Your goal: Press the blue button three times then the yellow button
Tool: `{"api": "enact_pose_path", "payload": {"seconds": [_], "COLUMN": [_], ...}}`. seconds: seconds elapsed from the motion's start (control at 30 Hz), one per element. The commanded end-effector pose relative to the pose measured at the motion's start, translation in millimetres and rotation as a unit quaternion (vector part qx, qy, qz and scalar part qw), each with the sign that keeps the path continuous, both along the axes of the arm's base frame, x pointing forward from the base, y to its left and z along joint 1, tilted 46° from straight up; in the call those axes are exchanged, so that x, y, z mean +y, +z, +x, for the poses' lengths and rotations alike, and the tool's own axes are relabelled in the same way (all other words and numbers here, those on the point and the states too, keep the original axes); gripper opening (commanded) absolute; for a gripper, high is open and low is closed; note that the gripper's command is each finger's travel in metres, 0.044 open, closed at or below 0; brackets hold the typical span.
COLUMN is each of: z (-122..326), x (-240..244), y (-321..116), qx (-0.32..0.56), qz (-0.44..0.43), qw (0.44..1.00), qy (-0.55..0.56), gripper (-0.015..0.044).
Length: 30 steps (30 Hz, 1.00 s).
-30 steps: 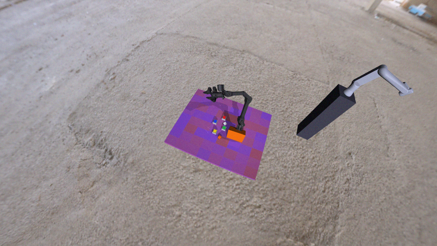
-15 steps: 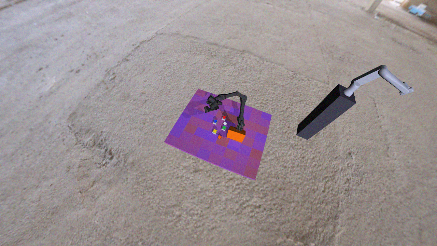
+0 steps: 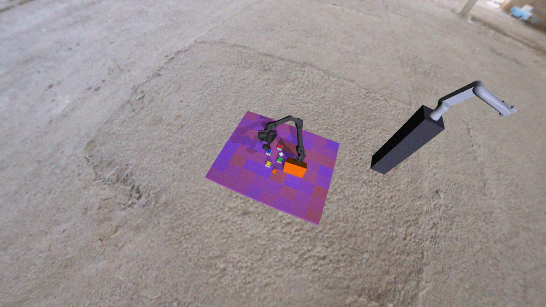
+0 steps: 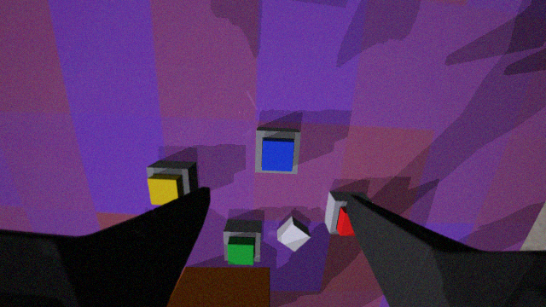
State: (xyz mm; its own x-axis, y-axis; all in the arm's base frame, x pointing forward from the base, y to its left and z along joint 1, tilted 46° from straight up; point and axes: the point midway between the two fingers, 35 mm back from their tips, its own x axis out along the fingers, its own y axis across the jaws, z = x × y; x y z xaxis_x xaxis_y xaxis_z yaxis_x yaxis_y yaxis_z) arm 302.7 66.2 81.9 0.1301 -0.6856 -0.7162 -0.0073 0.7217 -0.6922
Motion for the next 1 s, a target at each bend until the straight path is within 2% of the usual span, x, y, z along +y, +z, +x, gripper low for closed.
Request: {"api": "enact_pose_path", "payload": {"seconds": [0.0, 0.07, 0.27, 0.53, 0.97], "z": [-1.6, -1.6, 5.4, 5.4, 5.4], "x": [-2.1, -2.1, -43.9, -45.8, -46.0], "y": [0.0, 0.0, -41.3, -43.0, -43.2], "qx": [0.017, 0.017, 0.016, 0.016, 0.016], "qz": [-0.011, -0.011, -0.012, -0.013, -0.013], "qw": [1.0, 1.0, 1.0, 1.0, 1.0], "qy": [0.005, 0.005, 0.005, 0.005, 0.005], "gripper": [0.04, 0.04, 0.0242, 0.0032, 0.002]}}
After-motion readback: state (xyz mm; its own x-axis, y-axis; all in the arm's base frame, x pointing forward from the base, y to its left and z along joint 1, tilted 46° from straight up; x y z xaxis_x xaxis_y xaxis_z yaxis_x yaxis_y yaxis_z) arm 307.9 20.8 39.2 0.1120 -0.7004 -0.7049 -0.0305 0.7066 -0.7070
